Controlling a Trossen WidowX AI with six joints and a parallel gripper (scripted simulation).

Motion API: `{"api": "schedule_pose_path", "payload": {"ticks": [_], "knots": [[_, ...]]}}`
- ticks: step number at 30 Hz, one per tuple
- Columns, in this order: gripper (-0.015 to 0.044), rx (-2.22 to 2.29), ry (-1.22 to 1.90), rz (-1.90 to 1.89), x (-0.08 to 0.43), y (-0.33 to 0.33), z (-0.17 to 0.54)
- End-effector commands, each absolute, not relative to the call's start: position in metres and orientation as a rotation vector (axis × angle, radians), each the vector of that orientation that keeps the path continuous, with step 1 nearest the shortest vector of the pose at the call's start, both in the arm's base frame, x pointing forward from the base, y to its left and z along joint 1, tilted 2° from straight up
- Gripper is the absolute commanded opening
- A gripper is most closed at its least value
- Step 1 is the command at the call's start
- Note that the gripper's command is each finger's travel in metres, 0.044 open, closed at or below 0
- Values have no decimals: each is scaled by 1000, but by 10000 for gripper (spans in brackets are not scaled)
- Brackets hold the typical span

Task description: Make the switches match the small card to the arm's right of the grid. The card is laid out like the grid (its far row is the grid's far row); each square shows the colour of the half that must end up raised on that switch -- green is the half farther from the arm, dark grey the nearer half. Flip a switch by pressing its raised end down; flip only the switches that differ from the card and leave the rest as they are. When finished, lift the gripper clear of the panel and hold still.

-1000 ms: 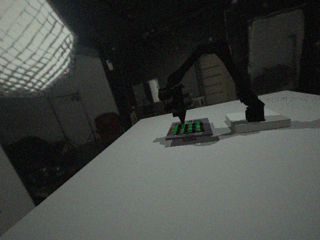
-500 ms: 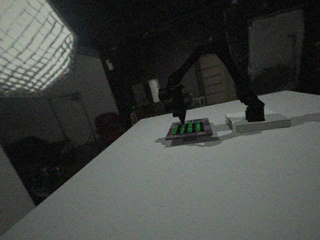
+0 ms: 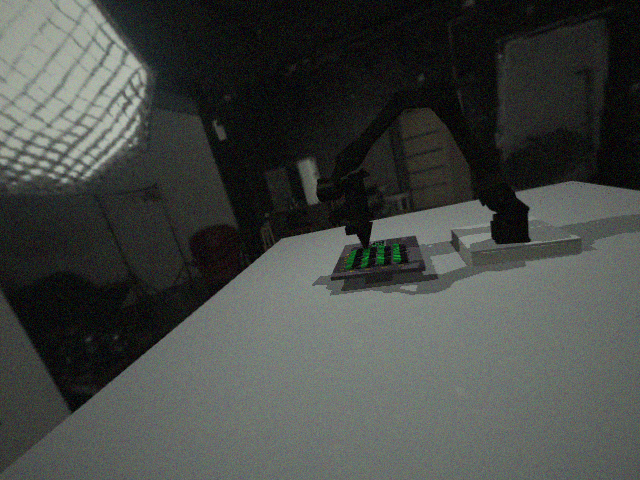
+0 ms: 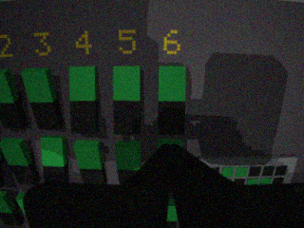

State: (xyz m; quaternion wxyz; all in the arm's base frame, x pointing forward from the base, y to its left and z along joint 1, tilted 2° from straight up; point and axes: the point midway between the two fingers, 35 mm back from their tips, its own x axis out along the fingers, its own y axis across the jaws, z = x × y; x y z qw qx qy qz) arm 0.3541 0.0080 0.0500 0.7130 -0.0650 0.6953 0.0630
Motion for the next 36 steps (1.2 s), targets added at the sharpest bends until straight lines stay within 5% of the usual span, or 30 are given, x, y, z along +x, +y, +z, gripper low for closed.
{"api": "schedule_pose_path", "payload": {"ticks": [1,19,27,36], "knots": [[0,-152,1552,142,352,7,46],[0,-149,1526,143,348,10,113],[0,-141,1531,152,294,105,111],[0,-142,1548,151,290,113,87]]}}
